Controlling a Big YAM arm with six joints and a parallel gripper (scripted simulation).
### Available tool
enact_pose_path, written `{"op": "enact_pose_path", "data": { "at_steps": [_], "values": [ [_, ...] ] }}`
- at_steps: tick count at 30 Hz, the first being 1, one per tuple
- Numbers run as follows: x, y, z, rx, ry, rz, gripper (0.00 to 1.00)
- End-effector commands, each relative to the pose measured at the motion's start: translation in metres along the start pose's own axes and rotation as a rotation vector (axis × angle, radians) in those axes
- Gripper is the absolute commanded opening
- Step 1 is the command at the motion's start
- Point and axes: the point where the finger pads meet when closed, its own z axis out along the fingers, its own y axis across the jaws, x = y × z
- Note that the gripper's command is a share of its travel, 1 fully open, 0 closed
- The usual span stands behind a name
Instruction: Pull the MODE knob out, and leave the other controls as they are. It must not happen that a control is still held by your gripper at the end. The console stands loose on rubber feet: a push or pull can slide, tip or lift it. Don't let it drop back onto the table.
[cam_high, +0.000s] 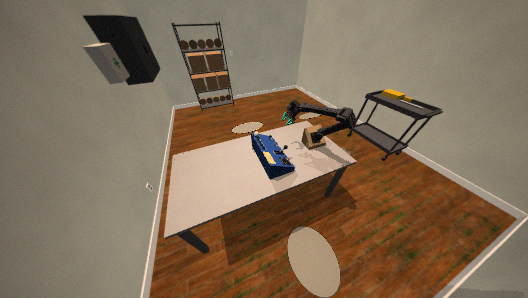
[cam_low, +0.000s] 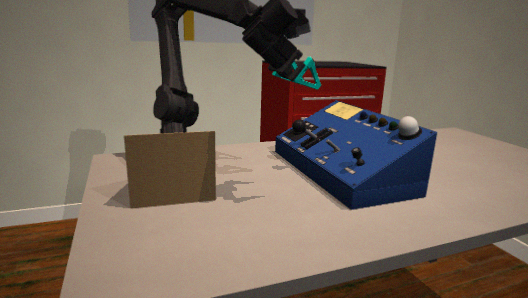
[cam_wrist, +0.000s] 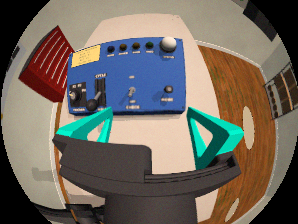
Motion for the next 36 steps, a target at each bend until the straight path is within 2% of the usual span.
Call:
{"op": "enact_pose_path", "data": {
  "at_steps": [1,3,5,7,10,11,13,14,16,17,18,19,22,23,24,26,27,28,33,36],
  "values": [
    [-0.023,0.000,-0.004,0.001,-0.011,-0.059,1.00],
    [-0.030,-0.005,0.002,0.004,0.011,-0.068,1.00],
    [-0.030,-0.005,0.002,0.004,0.011,-0.068,1.00],
    [-0.032,-0.020,0.020,0.009,0.094,-0.064,1.00],
    [-0.027,-0.048,0.064,0.010,0.298,-0.069,1.00],
    [-0.028,-0.049,0.066,0.010,0.298,-0.069,1.00],
    [-0.023,-0.061,0.086,0.006,0.392,-0.076,1.00],
    [-0.022,-0.063,0.090,0.005,0.410,-0.078,1.00],
    [-0.022,-0.063,0.091,0.005,0.413,-0.078,1.00],
    [-0.015,-0.071,0.078,0.018,0.399,-0.046,1.00],
    [-0.006,-0.060,0.074,0.015,0.402,-0.039,1.00],
    [-0.006,-0.060,0.074,0.015,0.402,-0.039,1.00],
    [-0.014,-0.061,0.074,0.018,0.394,-0.051,1.00],
    [-0.035,-0.065,0.073,0.030,0.374,-0.086,1.00],
    [-0.034,-0.057,0.083,0.016,0.391,-0.101,0.70],
    [-0.020,-0.062,0.091,0.002,0.413,-0.074,0.70],
    [0.002,-0.058,0.090,-0.010,0.434,-0.037,0.70],
    [0.006,-0.057,0.090,-0.012,0.438,-0.030,0.70],
    [-0.011,-0.060,0.084,0.005,0.412,-0.051,0.70],
    [-0.011,-0.060,0.084,0.005,0.413,-0.050,0.70]
  ]
}}
